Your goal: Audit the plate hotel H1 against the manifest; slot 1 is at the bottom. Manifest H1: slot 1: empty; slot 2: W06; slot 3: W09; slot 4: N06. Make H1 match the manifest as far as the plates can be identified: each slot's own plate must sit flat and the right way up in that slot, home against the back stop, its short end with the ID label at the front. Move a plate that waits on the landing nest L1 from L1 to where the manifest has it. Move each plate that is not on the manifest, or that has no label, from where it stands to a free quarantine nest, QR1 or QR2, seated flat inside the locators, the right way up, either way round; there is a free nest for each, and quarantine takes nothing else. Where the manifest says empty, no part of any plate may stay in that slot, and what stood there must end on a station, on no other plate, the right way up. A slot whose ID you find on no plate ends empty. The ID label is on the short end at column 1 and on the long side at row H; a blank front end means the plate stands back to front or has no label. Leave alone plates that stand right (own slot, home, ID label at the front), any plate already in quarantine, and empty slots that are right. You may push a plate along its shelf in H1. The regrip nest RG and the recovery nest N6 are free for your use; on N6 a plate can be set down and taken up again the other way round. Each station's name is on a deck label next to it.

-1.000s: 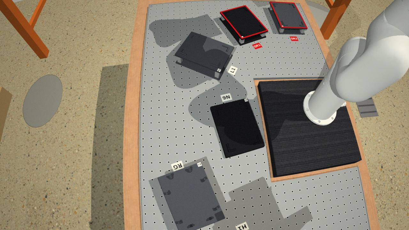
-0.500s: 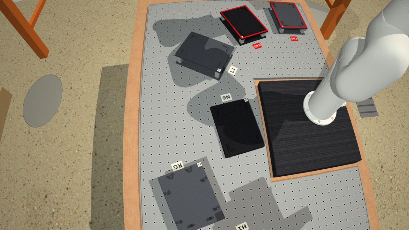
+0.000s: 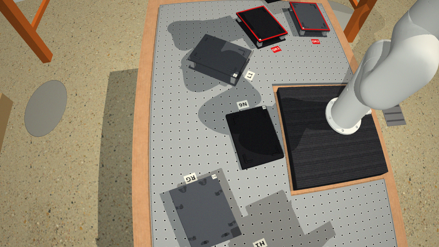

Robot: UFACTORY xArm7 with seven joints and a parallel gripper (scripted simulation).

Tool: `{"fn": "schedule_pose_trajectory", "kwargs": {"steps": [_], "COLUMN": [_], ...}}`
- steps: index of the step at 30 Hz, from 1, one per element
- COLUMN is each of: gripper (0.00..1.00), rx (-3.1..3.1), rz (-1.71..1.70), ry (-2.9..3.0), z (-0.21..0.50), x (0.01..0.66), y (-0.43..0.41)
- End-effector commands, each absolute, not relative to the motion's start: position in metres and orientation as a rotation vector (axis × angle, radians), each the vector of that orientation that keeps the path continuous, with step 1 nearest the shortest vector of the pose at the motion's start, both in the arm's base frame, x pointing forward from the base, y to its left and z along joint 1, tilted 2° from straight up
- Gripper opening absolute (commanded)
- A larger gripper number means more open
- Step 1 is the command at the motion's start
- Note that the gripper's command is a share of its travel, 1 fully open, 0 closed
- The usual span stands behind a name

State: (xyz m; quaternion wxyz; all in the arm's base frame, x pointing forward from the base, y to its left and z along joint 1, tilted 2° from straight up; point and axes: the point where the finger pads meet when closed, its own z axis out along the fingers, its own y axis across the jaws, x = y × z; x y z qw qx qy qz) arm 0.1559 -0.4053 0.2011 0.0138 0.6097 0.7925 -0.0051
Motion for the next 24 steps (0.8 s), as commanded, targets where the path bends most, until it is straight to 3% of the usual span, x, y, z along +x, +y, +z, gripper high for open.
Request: {"fn": "schedule_pose_trajectory", "kwargs": {"steps": [1,24], "gripper": [0.00,0.00], "rx": [1.896,1.896], "rz": [-0.019,-0.019], "ry": [2.465,2.465], "z": [0.198,0.163], "x": [0.157,0.157], "y": [-0.407,-0.408]}}
